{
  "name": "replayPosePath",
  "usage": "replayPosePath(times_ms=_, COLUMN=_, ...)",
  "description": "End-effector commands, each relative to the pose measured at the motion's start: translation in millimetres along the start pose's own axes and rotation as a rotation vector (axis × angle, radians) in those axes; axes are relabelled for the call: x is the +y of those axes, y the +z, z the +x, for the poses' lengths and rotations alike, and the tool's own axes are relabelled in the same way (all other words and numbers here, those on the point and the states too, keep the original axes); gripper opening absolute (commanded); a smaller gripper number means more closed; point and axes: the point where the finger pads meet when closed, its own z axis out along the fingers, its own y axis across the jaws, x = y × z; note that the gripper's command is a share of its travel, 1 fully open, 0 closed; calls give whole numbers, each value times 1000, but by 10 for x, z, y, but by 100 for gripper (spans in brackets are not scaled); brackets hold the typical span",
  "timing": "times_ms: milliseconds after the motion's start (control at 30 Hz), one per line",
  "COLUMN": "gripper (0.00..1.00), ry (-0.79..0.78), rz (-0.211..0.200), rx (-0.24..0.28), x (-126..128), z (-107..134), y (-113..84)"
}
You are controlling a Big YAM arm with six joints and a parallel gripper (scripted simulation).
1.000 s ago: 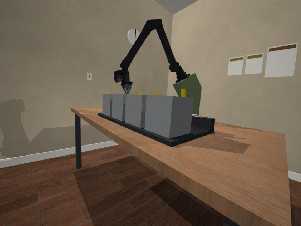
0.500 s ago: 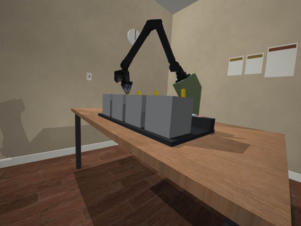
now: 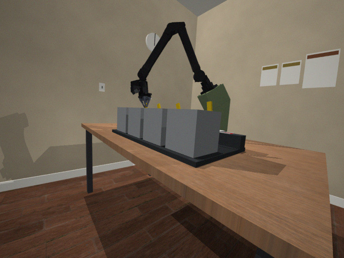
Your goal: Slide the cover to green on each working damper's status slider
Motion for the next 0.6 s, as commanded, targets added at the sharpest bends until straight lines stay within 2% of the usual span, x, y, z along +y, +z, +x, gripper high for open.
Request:
replayPosePath(times_ms=0, gripper=17, ry=1, rz=-9, rx=10, x=-108, z=-18, y=24)
replayPosePath(times_ms=367, gripper=17, ry=1, rz=-9, rx=10, x=-108, z=-18, y=24)
replayPosePath(times_ms=400, gripper=21, ry=1, rz=-9, rx=10, x=-108, z=-18, y=24)
replayPosePath(times_ms=567, gripper=25, ry=2, rz=-10, rx=10, x=-101, z=-24, y=27)
